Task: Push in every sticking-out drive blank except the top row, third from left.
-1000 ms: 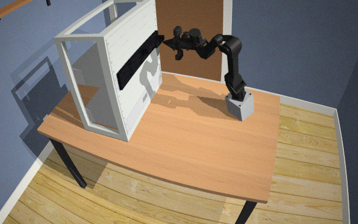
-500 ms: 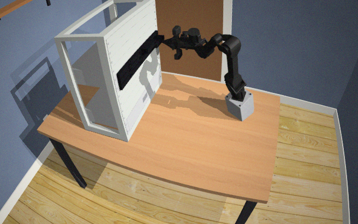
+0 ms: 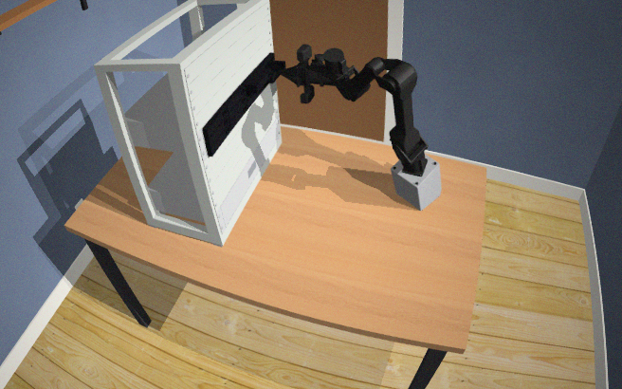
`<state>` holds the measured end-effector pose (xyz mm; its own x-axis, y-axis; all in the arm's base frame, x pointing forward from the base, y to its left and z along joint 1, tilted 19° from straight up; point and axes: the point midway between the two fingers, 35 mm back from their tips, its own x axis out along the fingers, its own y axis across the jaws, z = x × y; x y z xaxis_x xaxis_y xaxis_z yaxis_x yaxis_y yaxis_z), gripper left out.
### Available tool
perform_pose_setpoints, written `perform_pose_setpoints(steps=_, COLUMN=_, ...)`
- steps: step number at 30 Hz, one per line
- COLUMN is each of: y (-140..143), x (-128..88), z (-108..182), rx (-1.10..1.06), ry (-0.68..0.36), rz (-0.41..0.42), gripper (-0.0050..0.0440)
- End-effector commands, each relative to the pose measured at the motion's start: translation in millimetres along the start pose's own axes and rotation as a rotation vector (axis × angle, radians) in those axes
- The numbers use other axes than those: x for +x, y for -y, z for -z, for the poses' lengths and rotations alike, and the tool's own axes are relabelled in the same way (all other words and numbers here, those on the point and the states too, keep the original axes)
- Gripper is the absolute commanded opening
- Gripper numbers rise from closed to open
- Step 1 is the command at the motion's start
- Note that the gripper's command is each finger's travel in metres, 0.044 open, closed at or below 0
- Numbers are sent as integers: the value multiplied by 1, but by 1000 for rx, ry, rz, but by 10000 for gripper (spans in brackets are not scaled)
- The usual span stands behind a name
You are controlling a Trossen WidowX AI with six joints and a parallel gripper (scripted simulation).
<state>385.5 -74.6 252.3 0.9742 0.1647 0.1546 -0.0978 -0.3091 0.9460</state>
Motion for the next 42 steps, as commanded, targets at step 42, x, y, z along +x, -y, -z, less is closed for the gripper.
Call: perform_pose_setpoints(steps=42, y=-11, x=24, z=2, rx=-16, ry=-7, rz=-20, gripper=0)
